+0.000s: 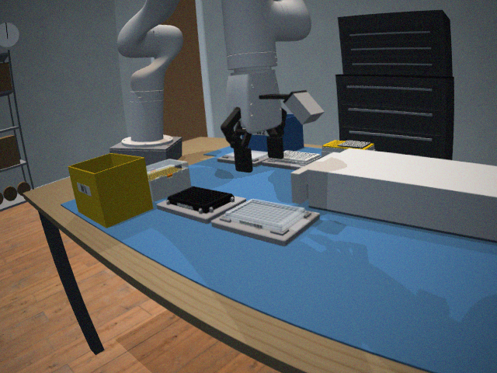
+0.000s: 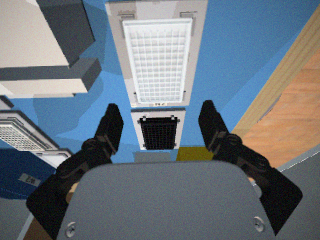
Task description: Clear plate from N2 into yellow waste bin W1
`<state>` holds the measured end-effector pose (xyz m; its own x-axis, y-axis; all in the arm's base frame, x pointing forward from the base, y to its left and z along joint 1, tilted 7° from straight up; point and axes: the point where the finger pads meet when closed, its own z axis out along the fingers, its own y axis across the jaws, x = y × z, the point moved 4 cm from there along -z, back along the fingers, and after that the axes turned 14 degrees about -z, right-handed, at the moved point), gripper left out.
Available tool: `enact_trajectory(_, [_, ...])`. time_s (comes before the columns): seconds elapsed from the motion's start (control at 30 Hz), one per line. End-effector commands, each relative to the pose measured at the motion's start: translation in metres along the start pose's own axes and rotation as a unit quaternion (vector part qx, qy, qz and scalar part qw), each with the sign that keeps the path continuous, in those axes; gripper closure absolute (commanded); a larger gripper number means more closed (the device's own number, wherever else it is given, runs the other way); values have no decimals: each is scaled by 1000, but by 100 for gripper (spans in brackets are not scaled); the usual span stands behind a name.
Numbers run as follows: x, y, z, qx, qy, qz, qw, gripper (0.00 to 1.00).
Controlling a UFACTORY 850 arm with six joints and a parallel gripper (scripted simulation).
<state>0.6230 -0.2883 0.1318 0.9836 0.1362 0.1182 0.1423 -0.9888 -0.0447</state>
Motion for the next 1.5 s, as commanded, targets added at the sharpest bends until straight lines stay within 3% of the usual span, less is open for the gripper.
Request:
enact_trajectory(0.0, [1,1,6,-1,1,0,1000,0])
enact_trajectory(1.47, [1,1,69,-1,1,0,1000,0])
